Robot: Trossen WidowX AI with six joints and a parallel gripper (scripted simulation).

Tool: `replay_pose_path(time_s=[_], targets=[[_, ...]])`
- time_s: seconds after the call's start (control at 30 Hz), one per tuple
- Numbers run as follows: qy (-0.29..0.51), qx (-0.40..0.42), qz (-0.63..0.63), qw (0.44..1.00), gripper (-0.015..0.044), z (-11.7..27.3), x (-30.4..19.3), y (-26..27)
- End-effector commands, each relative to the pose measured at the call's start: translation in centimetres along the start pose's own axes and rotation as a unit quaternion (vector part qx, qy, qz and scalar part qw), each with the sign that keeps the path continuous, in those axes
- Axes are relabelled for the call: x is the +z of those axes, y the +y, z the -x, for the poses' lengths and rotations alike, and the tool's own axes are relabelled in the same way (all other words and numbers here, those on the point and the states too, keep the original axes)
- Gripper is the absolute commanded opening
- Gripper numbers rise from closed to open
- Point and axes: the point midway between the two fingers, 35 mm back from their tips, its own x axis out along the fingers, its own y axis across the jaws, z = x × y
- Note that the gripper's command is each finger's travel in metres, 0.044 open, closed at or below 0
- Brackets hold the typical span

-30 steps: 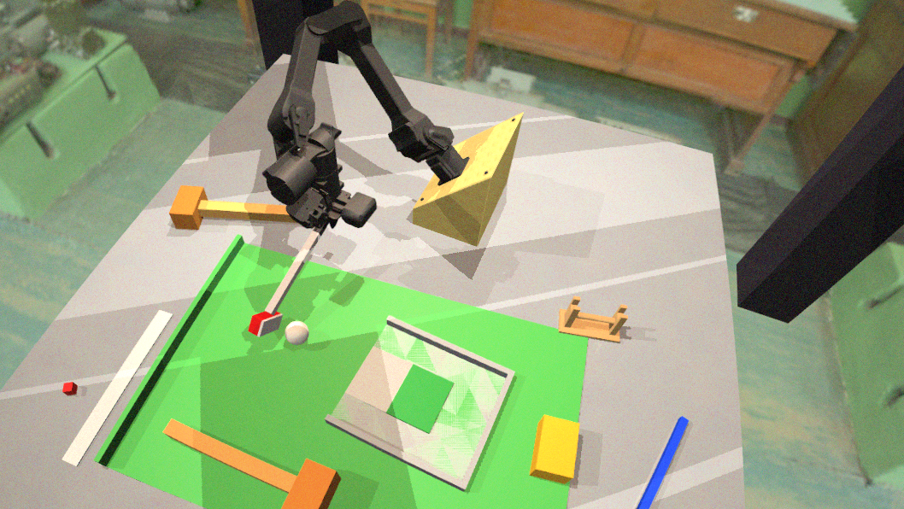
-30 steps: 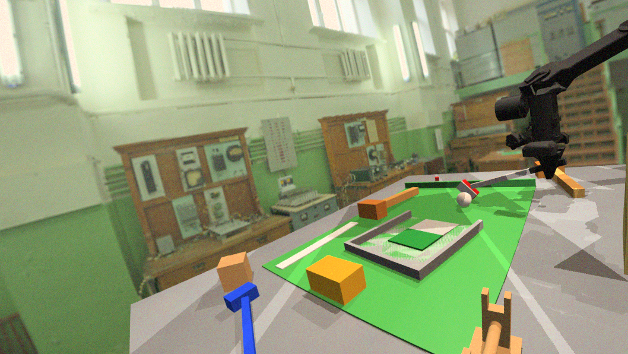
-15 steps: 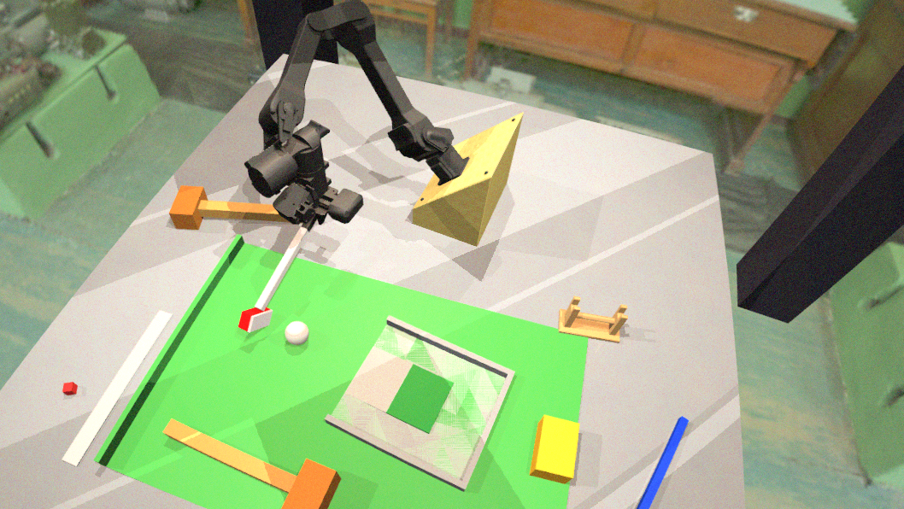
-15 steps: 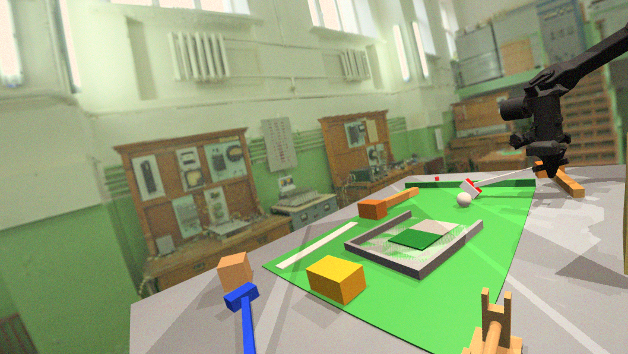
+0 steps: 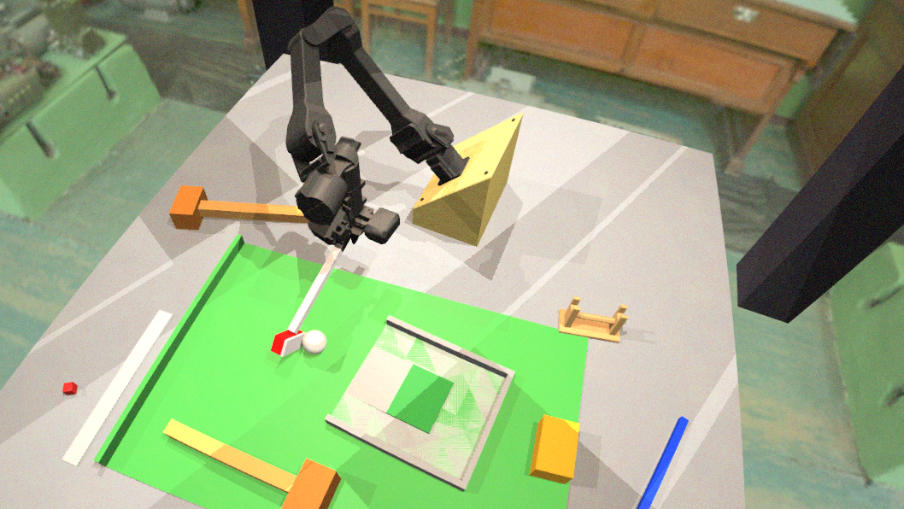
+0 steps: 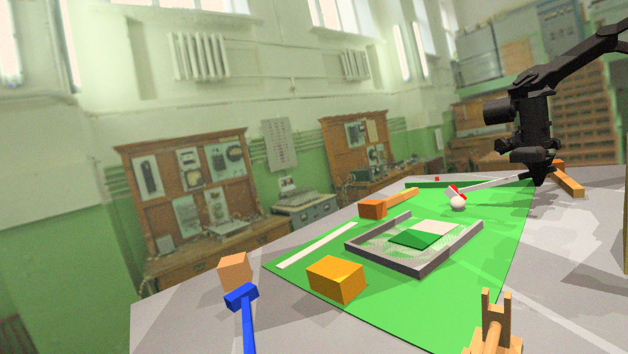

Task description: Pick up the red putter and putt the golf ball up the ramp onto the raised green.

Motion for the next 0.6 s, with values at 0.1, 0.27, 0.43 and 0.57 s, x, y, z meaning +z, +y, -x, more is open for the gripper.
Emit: replay_pose_path(time_s=[0.1, 0.27, 0.43, 0.57], targets=[[-0.002, -0.009, 0.002, 1.000, 0.0000, 0.0, -1.1, 5.3], [-0.002, -0.008, 0.002, 1.000, 0.0000, 0.8, -1.0, 5.3], [-0.002, -0.006, 0.003, 1.000, 0.0000, 3.1, -0.8, 5.5], [-0.001, -0.007, 0.003, 1.000, 0.0000, 5.2, -0.9, 5.4]])
